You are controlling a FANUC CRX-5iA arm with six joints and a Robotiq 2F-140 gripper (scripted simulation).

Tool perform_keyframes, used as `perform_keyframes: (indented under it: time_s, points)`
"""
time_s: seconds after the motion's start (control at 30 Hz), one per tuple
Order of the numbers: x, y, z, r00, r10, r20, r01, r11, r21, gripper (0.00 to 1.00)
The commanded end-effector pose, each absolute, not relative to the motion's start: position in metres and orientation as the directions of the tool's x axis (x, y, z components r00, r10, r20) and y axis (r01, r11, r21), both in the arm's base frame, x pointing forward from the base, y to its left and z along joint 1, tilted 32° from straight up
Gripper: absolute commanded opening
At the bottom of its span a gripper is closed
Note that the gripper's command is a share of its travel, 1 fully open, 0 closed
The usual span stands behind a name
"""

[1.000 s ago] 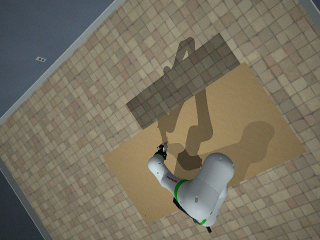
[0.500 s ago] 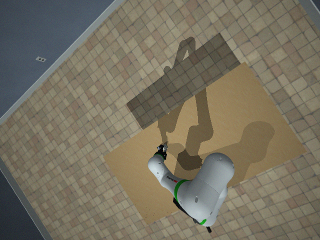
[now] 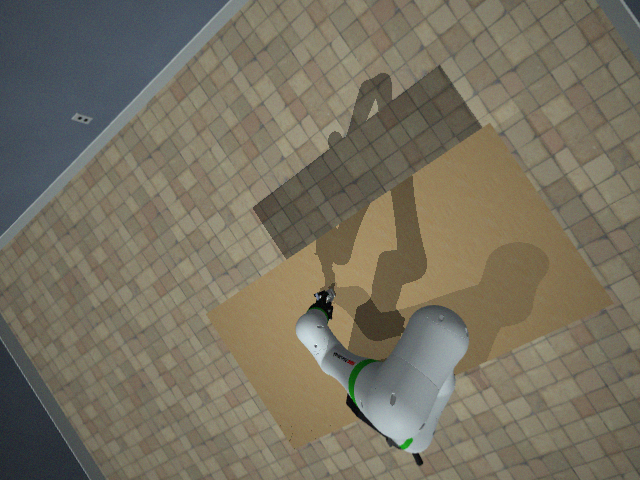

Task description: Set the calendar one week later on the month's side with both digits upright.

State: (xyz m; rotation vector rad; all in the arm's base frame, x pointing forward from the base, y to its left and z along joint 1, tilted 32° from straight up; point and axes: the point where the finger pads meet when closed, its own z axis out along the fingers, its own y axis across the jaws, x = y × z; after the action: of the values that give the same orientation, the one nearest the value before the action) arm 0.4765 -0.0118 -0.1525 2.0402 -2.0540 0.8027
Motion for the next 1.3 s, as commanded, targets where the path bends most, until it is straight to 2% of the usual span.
perform_keyframes:
  time_s: [0.0, 0.83, 1.27]
  points:
    - [0.476, -0.012, -0.152, -0.073, -0.888, 0.455, -0.961, -0.060, -0.271, 0.16]
    - [0.476, -0.010, -0.150, -0.073, -0.888, 0.455, -0.961, -0.060, -0.271, 0.16]
    - [0.455, 0.025, -0.084, -0.073, -0.888, 0.455, -0.961, -0.060, -0.271, 0.16]
